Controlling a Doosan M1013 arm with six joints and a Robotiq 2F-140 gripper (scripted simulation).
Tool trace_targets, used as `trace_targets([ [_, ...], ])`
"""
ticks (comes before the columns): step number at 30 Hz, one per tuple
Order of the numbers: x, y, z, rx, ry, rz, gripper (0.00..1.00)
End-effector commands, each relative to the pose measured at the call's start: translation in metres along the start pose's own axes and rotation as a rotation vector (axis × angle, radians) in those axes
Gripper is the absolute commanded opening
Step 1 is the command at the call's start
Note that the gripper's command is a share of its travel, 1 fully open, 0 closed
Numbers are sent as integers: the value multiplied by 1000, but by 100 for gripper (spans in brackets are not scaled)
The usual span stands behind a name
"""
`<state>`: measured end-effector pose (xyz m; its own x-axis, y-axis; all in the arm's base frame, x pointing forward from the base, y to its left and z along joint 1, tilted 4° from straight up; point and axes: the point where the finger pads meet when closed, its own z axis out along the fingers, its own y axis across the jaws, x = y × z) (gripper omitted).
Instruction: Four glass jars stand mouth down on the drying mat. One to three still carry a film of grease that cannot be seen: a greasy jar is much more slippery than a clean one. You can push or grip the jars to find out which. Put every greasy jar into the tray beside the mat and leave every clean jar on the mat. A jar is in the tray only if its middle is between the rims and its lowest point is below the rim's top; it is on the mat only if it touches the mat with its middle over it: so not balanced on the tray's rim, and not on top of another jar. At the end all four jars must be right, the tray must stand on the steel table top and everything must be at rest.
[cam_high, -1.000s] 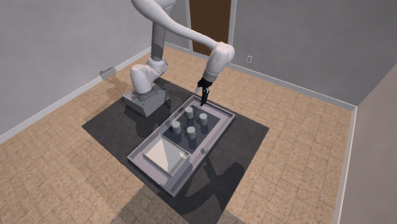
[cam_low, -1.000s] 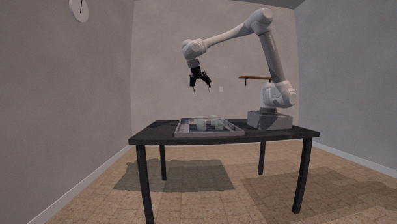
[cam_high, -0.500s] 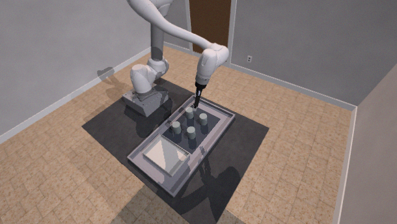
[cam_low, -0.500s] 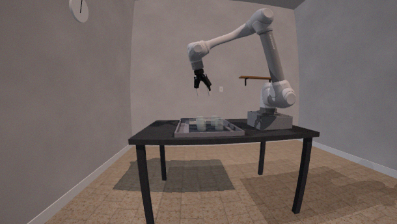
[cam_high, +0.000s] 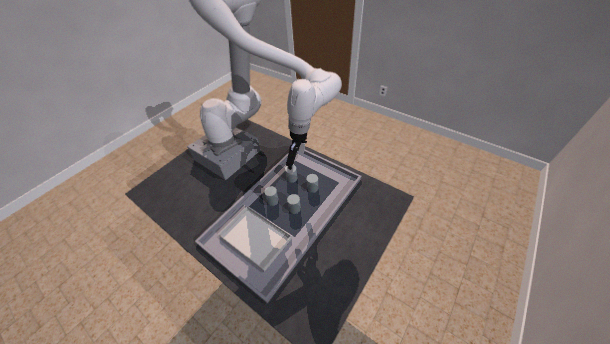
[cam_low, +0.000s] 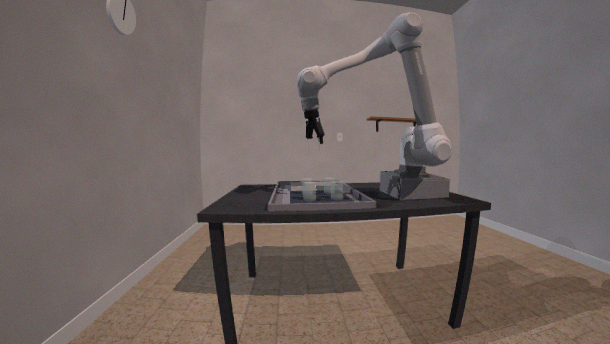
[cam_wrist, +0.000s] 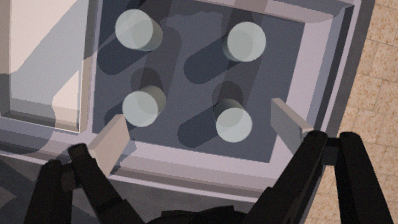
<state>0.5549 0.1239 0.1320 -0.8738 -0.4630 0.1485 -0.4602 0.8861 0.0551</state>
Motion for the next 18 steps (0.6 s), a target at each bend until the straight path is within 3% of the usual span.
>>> trace_targets([
  [1,0,0,0,1,-4,5,100],
  [4,0,0,0,1,-4,5,100],
  [5,8,-7,11,-12,-70,139,100],
  [14,8,-7,11,-12,-70,139,100],
  [15,16,-14,23,-26,-135,273,100],
  [18,16,-14,23,-26,-135,273,100],
])
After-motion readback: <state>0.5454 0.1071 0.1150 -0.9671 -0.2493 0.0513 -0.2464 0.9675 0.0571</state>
